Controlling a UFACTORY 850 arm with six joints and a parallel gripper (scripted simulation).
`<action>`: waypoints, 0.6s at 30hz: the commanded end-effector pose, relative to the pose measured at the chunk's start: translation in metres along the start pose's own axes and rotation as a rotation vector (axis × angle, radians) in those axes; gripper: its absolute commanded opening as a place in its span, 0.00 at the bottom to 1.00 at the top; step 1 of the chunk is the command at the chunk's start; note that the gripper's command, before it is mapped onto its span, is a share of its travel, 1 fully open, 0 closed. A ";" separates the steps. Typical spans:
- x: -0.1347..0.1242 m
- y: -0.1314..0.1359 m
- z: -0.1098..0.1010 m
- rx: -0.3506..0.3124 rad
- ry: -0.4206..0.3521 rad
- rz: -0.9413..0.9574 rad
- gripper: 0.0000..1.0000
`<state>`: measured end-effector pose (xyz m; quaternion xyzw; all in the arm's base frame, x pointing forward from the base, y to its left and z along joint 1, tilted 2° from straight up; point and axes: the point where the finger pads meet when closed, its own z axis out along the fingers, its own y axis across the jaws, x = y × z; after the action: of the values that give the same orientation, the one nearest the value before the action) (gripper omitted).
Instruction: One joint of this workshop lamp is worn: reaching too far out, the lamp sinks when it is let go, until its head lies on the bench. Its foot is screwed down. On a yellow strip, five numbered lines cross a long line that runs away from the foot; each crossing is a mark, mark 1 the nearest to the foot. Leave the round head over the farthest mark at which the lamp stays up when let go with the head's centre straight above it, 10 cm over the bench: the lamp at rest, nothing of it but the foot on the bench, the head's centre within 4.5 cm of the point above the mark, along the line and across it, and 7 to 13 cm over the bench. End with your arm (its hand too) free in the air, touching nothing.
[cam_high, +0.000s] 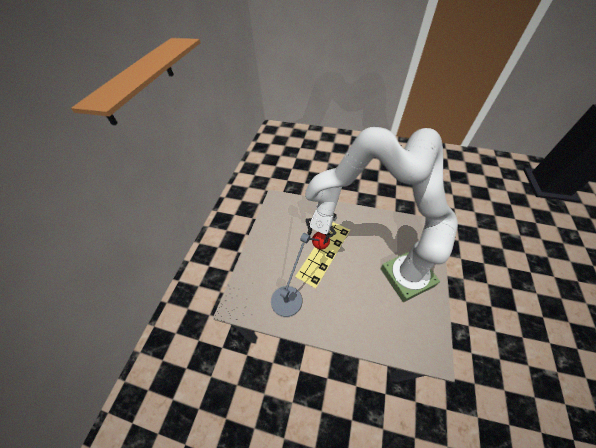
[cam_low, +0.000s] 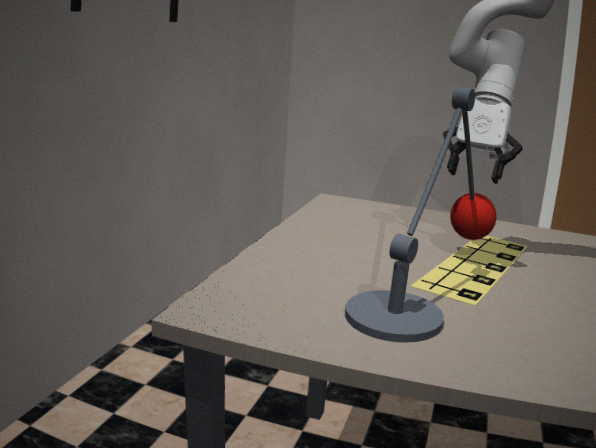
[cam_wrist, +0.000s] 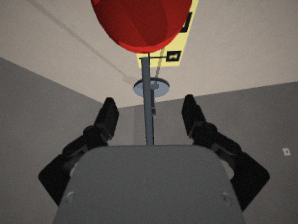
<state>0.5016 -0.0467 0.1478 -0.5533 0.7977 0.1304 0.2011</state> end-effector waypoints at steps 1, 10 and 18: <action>-0.001 -0.001 0.004 0.003 -0.001 -0.001 1.00; -0.002 -0.002 0.011 0.004 -0.002 -0.002 1.00; -0.002 -0.002 0.013 0.004 -0.003 -0.002 0.00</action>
<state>0.5058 -0.0401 0.1372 -0.5534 0.7974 0.1299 0.2028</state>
